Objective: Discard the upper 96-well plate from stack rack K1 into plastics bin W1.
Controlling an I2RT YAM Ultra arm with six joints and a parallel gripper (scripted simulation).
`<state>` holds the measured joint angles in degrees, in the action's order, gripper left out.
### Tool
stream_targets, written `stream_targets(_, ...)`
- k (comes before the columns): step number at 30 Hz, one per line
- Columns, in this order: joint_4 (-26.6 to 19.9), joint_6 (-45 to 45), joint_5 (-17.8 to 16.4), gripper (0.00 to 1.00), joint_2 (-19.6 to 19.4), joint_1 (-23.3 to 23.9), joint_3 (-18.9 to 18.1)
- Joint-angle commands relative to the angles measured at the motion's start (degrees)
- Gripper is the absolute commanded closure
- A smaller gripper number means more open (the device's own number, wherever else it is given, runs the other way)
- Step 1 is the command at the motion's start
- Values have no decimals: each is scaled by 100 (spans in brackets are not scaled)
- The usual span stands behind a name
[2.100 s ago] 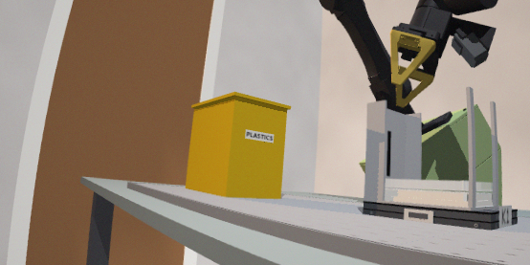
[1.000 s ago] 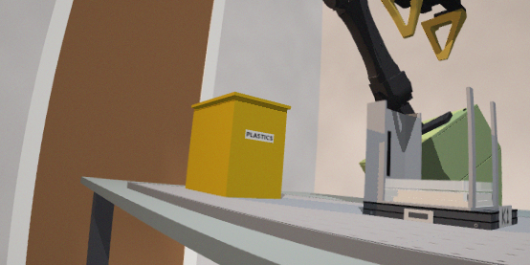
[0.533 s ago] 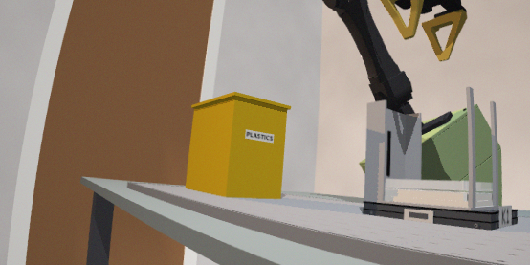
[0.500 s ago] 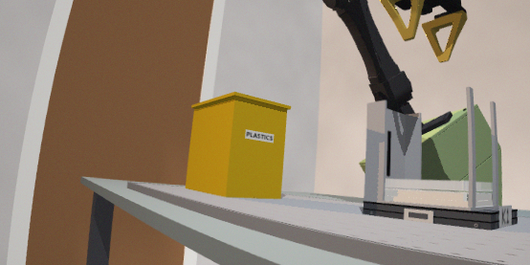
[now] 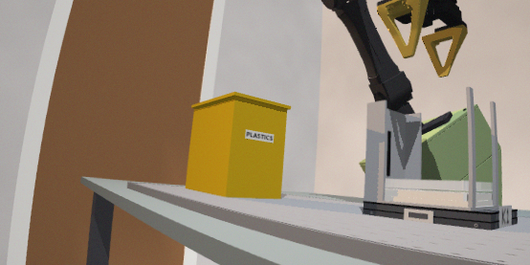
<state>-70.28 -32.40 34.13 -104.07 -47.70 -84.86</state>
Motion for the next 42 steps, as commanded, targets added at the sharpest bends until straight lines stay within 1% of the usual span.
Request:
stream_targets(1, 193, -98, -5, 0, 32, 3, 43)
stream_targets(5, 361, -175, -7, 0, 26, 66, 161)
stream_targets(7, 361, -175, -7, 0, 26, 66, 161)
stream_targets(22, 985, -461, -20, 0, -29, 304, 570)
stream_targets(24, 985, -461, -20, 0, -29, 304, 570)
stream_targets(39, 1602, -743, -39, 0, -134, 539, 925)
stream_targets(42, 1643, -762, -40, 0, -142, 555, 947)
